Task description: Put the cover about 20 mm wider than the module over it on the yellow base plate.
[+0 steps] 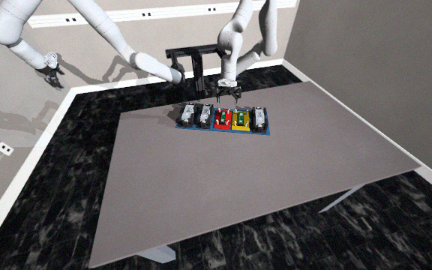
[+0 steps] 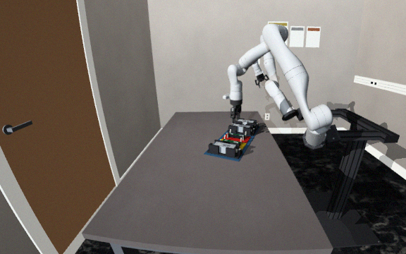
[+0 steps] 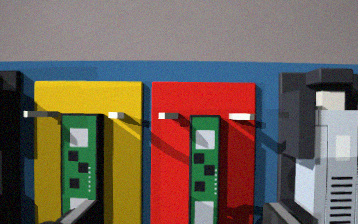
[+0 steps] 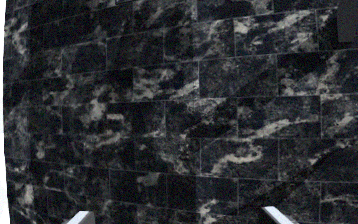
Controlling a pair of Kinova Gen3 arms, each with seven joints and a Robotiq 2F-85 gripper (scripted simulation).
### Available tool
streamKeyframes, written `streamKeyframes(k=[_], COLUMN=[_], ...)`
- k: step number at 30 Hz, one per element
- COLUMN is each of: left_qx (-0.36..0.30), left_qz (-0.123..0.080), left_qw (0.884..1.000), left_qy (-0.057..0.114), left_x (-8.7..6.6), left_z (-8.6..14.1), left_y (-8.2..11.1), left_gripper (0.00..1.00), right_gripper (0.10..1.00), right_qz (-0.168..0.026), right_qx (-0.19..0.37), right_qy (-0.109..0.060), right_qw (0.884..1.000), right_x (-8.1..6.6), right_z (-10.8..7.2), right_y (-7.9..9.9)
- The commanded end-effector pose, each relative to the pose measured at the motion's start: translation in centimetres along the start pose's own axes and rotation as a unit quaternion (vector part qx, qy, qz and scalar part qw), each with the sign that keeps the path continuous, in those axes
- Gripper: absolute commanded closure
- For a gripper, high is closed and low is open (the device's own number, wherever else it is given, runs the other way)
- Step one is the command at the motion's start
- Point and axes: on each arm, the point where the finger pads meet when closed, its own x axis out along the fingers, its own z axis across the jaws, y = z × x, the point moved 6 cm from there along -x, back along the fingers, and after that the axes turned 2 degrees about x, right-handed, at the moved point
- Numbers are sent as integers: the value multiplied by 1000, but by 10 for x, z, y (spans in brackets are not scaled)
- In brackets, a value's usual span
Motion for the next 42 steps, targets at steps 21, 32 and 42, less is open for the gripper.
streamKeyframes(k=[21, 32, 42], left_qx=[1, 1, 0], left_qz=[1, 2, 1], left_qw=[1000, 1000, 1000], left_qy=[1, 1, 1], left_x=[0, 0, 1], left_z=[87, 120, 144], left_y=[3, 4, 4], left_gripper=[2, 2, 2], right_gripper=[100, 100, 100], right_qz=[-1, -1, -1], right_qx=[0, 0, 0], right_qy=[0, 0, 0], right_qw=[1000, 1000, 1000], right_x=[0, 0, 0], right_z=[0, 0, 0], right_y=[0, 0, 0])
